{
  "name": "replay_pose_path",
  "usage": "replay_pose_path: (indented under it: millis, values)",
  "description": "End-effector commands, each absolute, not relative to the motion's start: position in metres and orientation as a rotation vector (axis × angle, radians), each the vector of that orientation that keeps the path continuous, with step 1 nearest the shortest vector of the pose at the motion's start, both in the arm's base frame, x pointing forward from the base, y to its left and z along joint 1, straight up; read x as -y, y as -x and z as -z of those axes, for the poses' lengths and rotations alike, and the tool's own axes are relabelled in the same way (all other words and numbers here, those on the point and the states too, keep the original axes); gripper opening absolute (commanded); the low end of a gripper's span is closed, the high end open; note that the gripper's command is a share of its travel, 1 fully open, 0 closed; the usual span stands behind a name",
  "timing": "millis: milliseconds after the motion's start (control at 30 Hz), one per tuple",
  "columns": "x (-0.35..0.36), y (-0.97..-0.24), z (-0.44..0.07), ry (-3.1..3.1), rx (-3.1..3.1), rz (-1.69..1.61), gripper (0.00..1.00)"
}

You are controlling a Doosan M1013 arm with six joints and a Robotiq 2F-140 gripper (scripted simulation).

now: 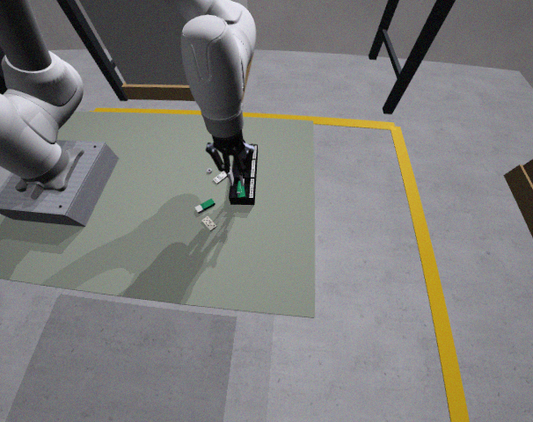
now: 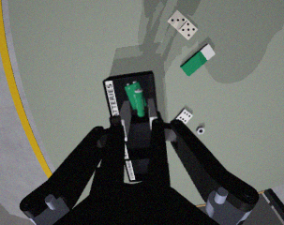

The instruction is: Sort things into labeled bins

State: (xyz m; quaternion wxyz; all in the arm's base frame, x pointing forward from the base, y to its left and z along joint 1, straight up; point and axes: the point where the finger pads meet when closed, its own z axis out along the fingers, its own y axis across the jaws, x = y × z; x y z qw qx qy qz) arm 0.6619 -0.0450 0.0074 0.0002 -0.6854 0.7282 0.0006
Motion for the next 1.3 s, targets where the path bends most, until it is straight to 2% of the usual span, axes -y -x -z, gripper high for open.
replay_pose_path:
  millis: [0,333,600,1267]
  values:
    - [0.028,-0.641,-0.008,1.967,-2.45,0.0,0.19]
    - [-0.014,-0.589,-0.009,1.556,-2.73,0.0,0.19]
    - [-0.055,-0.538,-0.009,1.553,-2.731,0.0,0.19]
    - [-0.054,-0.54,-0.009,1.553,-2.731,0.0,0.19]
